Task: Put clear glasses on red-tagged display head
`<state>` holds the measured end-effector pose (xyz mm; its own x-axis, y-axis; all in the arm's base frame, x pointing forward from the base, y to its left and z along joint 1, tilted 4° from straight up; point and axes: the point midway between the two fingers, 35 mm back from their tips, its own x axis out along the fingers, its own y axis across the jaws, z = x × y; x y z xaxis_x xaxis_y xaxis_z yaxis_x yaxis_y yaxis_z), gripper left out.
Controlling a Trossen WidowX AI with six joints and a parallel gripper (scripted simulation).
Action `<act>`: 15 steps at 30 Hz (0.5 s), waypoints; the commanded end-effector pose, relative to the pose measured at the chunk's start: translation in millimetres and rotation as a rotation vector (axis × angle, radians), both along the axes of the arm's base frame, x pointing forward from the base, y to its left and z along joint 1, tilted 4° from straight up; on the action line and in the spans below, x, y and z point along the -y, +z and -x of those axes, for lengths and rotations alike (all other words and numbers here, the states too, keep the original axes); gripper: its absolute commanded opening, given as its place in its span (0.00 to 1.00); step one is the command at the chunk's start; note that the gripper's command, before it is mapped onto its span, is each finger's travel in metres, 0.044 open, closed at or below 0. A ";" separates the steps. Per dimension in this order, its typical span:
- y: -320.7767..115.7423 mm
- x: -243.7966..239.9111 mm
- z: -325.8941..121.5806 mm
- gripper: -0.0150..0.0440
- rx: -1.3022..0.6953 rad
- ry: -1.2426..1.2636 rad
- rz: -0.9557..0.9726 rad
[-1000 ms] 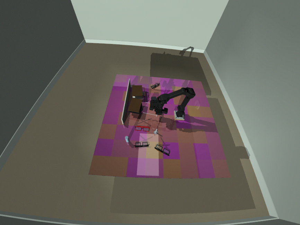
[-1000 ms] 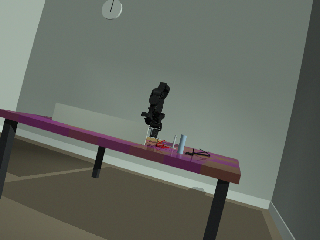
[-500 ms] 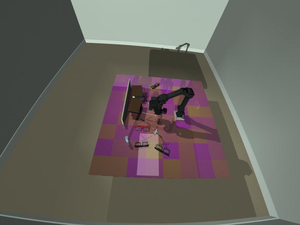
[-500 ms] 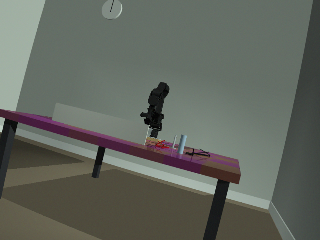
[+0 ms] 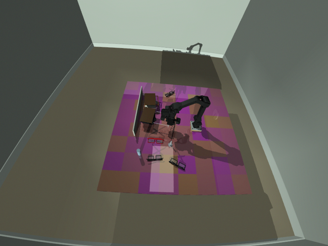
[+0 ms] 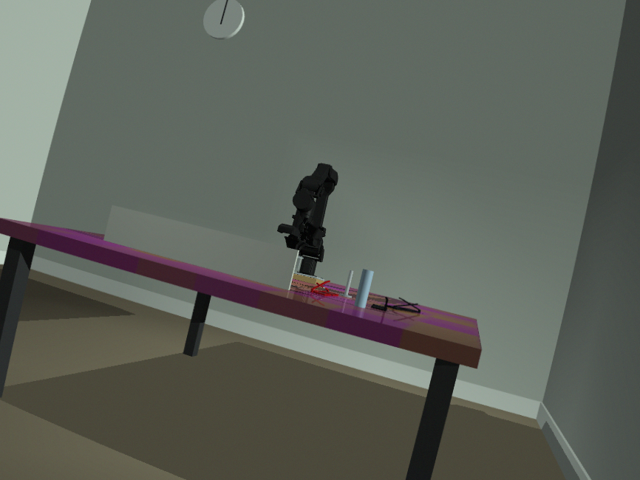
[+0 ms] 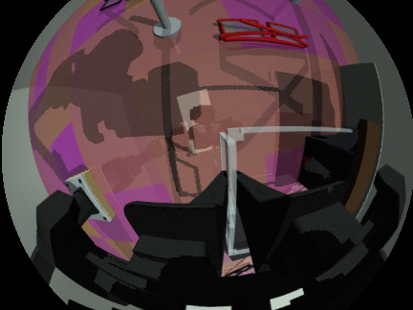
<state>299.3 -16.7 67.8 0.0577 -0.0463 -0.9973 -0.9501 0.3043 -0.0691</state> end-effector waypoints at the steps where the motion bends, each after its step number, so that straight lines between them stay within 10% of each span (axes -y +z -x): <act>1: 0.5 2.4 -6.1 0.25 0.003 0.004 0.001; 15: 0.3 8.9 -26.4 0.25 -0.005 0.004 -0.002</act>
